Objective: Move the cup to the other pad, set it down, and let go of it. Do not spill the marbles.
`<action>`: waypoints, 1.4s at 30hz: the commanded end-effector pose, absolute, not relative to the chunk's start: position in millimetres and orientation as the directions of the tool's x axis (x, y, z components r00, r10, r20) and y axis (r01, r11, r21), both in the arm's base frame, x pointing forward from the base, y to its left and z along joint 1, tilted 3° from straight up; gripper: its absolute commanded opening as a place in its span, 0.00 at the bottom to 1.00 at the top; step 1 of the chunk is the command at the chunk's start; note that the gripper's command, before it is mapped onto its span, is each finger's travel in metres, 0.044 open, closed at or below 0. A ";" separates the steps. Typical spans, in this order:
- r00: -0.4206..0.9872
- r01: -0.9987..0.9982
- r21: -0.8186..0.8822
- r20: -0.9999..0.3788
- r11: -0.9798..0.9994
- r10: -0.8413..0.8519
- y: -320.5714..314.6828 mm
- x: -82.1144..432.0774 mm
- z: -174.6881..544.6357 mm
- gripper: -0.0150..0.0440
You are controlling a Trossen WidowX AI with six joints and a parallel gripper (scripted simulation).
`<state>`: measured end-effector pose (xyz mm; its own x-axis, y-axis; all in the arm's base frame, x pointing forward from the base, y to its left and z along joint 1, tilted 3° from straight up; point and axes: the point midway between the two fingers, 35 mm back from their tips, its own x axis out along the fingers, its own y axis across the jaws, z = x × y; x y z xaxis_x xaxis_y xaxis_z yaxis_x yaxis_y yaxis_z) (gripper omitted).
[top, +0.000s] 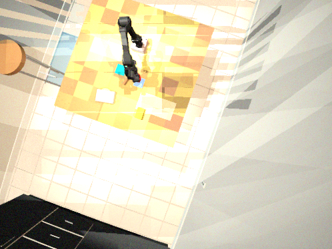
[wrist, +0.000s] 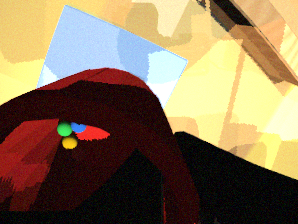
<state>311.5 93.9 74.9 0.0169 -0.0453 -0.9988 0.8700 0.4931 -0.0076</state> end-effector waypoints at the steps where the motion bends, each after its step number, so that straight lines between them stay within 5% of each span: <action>1: 0.017 0.870 -0.008 -0.999 0.493 -0.046 92.5 311.2 74.8 0.25; 42: 0.019 0.873 -0.011 -0.998 0.488 -0.057 -1.2 291.2 81.5 0.25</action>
